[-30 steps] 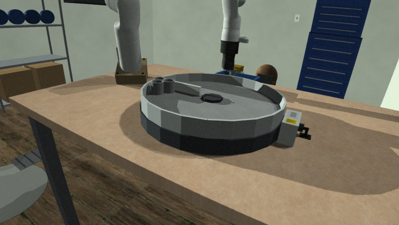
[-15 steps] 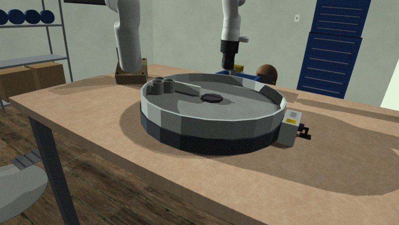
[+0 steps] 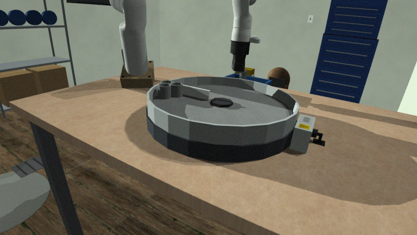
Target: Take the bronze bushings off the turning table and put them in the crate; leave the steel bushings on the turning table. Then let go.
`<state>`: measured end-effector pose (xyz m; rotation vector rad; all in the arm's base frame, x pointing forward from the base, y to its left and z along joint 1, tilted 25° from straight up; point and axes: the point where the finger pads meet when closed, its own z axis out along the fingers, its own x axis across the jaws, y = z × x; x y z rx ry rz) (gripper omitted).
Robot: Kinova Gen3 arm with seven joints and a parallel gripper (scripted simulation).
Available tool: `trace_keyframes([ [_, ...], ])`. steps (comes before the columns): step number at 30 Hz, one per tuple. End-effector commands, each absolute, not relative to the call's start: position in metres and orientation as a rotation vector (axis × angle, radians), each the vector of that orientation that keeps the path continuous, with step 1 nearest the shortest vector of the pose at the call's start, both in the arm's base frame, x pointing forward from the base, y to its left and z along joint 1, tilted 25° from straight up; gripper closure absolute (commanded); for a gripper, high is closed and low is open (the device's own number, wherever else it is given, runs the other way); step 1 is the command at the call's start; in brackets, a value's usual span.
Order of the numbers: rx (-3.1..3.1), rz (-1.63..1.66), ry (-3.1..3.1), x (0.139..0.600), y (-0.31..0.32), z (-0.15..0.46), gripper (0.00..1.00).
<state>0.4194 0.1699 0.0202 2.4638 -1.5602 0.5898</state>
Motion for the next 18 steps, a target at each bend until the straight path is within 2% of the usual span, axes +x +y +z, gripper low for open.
trace_keyframes([
  [1, 2.467, 0.591, -1.56, 0.4192, 0.172, 0.0231, 0.53],
  [18, 2.467, 0.591, -1.56, 0.4177, 0.174, 0.0281, 0.53],
])
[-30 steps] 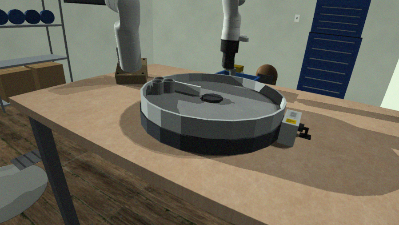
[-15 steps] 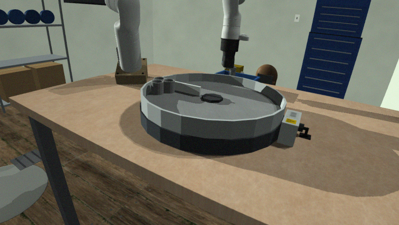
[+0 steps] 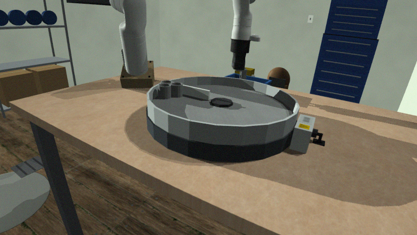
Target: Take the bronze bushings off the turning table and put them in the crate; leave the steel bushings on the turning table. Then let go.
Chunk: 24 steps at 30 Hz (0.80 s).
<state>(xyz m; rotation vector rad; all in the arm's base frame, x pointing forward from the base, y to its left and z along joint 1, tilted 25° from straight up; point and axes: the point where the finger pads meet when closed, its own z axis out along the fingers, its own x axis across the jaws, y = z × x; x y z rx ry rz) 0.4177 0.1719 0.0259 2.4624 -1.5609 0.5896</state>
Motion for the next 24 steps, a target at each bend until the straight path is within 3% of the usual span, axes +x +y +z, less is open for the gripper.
trace_keyframes([
  [1, 2.467, 0.591, -1.56, 0.4174, 0.1745, 0.0291, 0.53],
  [24, 2.467, 0.591, -1.56, 0.4156, 0.177, 0.0352, 0.53],
])
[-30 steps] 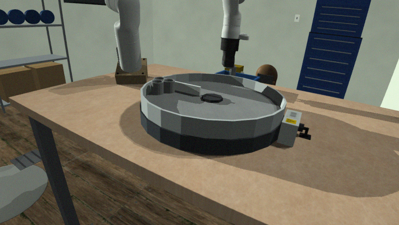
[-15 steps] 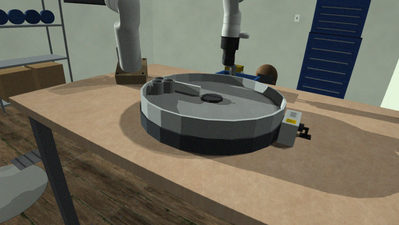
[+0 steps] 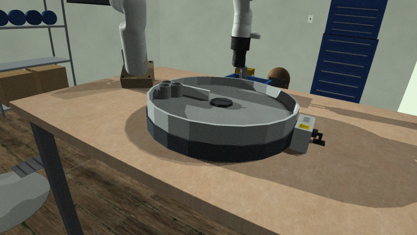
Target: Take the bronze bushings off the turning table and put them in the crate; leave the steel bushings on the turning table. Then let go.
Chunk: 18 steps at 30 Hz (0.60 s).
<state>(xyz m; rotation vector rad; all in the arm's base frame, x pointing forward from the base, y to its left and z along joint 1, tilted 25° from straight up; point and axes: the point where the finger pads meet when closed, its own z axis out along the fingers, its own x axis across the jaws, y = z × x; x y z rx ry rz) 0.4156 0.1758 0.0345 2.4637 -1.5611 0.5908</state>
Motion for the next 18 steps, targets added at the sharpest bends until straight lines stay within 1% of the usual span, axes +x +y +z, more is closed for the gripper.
trace_keyframes([
  [1, 2.467, 0.591, -1.56, 0.4156, 0.177, 0.0352, 0.53],
  [18, 2.467, 0.591, -1.56, 0.4142, 0.1791, 0.0402, 0.53],
])
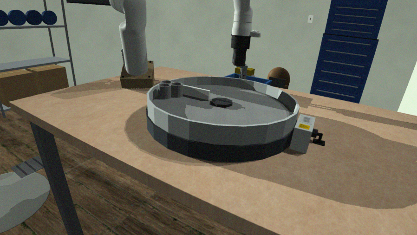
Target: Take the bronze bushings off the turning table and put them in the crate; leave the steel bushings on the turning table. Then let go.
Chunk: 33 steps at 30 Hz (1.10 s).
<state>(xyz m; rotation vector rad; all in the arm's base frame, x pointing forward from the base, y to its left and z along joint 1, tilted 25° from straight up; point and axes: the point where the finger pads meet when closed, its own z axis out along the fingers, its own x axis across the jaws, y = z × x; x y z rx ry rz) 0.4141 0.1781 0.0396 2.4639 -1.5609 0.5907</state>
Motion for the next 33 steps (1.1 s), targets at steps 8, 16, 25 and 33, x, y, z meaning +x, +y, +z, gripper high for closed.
trace_keyframes([
  [8, 2.467, 0.591, -1.56, 0.409, 0.186, 0.059, 0.53],
  [16, 2.467, 0.591, -1.56, 0.402, 0.196, 0.086, 0.53],
  [25, 2.466, 0.591, -1.561, 0.397, 0.203, 0.105, 0.53],
  [33, 2.466, 0.591, -1.561, 0.39, 0.213, 0.133, 0.53],
])
